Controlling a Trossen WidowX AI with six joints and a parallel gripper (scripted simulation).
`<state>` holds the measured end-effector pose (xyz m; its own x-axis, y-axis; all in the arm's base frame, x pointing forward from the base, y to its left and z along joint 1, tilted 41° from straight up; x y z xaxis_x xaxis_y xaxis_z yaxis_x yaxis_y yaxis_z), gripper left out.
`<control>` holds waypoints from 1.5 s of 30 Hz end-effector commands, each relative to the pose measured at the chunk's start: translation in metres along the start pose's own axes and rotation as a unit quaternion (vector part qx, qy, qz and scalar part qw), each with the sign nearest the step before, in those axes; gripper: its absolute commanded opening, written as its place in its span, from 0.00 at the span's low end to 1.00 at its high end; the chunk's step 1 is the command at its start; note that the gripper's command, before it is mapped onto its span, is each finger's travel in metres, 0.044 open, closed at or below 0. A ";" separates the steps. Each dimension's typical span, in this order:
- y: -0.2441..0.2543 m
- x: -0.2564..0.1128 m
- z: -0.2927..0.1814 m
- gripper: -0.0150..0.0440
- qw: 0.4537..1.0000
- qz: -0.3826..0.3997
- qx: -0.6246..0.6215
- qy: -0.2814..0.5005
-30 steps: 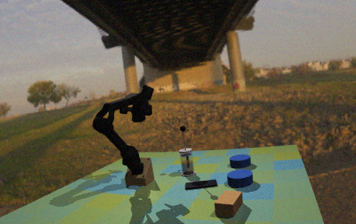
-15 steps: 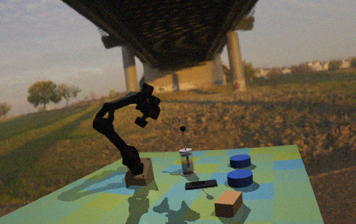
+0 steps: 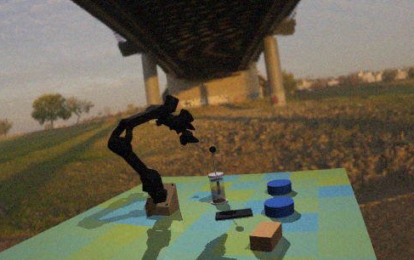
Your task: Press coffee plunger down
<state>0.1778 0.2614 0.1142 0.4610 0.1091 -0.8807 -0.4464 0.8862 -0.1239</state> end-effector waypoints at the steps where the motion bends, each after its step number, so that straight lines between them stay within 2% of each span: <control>1: -0.050 -0.007 0.026 1.00 0.948 -0.184 -0.253 -0.055; 9: -0.073 0.021 -0.011 1.00 0.948 -0.187 -0.252 -0.056; 41: -0.087 0.057 -0.002 1.00 0.948 -0.190 -0.250 -0.057; 45: -0.087 0.057 -0.002 0.82 0.948 -0.190 -0.250 -0.057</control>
<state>0.2420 0.1903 0.0776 0.7338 -0.0982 -0.6723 -0.5185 0.5585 -0.6475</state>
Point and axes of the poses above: the point midway between the two fingers, 35 mm back from their tips, its own x axis out along the fingers, its own y axis across the jaws, z = x × y, the point moved 1 cm from there along -x, back along the fingers, and after that the axes turned 14 degrees about -x, right-handed, at the moved point
